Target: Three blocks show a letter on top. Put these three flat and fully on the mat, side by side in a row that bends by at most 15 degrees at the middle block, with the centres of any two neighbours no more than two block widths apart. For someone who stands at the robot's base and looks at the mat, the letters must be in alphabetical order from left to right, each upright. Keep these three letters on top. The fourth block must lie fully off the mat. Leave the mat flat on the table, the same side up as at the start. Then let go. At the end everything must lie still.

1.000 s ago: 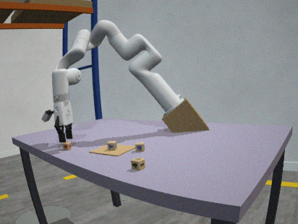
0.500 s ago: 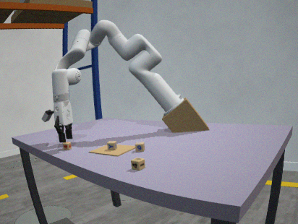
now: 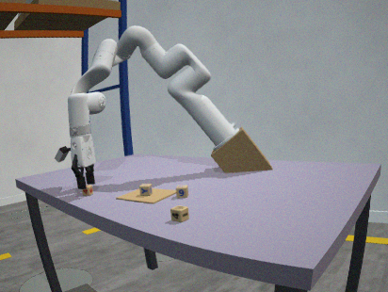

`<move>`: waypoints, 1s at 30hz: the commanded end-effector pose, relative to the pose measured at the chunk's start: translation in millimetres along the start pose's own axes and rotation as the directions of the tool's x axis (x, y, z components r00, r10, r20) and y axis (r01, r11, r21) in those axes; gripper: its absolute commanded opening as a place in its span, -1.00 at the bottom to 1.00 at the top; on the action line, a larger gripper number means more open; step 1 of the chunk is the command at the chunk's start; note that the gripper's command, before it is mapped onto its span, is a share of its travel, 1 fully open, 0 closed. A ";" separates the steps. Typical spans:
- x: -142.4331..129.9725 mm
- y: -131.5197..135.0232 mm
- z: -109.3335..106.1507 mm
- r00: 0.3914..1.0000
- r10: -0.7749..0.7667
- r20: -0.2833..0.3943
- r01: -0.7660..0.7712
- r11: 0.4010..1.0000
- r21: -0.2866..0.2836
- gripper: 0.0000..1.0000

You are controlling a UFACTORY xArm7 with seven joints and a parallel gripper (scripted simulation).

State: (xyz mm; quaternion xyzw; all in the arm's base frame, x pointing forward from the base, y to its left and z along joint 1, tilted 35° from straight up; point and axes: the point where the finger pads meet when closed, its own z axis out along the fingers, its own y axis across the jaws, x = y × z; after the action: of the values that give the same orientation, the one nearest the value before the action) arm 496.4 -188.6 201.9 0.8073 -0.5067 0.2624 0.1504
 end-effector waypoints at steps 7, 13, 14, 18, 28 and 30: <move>0.4 -1.7 16.6 1.000 -0.001 -0.001 0.001 1.000 0.003 0.37; 0.4 -1.7 21.6 1.000 -0.001 -0.001 0.001 1.000 0.003 0.37; 0.4 -1.7 22.0 1.000 -0.001 -0.001 0.001 1.000 0.003 0.37; 0.4 -1.7 22.3 1.000 -0.001 -0.001 0.001 1.000 0.003 0.37; 0.4 -1.7 22.3 1.000 -0.001 -0.001 0.001 1.000 0.003 0.37; 0.4 -1.7 22.3 1.000 -0.001 -0.001 0.001 1.000 0.003 0.37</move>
State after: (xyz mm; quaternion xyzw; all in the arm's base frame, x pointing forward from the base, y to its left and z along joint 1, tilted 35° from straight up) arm 503.0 -200.4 182.9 0.8074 -0.5066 0.2624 0.1503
